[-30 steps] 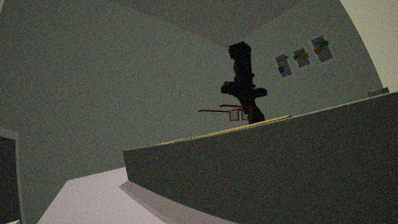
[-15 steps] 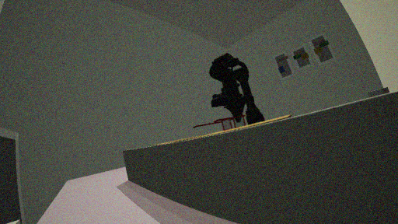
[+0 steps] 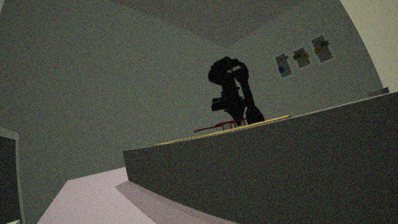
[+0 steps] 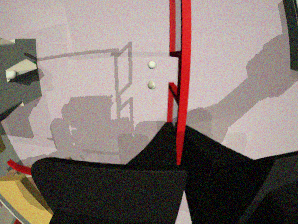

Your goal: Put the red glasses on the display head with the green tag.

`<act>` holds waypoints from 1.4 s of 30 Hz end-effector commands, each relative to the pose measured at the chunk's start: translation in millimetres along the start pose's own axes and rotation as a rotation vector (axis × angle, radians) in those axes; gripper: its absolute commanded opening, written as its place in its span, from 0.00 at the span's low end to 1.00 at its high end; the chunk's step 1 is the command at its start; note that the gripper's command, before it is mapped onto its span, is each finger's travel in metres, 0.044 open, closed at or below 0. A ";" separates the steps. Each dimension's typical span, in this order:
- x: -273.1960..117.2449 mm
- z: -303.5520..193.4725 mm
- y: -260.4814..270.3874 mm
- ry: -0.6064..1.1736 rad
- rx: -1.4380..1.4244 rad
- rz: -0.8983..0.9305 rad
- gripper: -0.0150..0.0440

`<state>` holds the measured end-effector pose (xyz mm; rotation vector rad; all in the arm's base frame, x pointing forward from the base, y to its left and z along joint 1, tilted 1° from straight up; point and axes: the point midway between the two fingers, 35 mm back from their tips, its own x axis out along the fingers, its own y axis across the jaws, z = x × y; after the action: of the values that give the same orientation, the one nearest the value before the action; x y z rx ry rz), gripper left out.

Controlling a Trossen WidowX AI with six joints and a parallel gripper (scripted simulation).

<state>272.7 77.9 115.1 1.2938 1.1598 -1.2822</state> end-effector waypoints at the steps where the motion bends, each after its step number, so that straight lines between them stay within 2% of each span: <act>1: 5.5 0.6 -0.8 -0.016 -0.002 -0.002 0.25; 42: 40.9 2.5 -1.0 -0.023 -0.002 0.001 0.25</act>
<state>272.4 77.9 78.4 1.2818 1.1473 -1.2893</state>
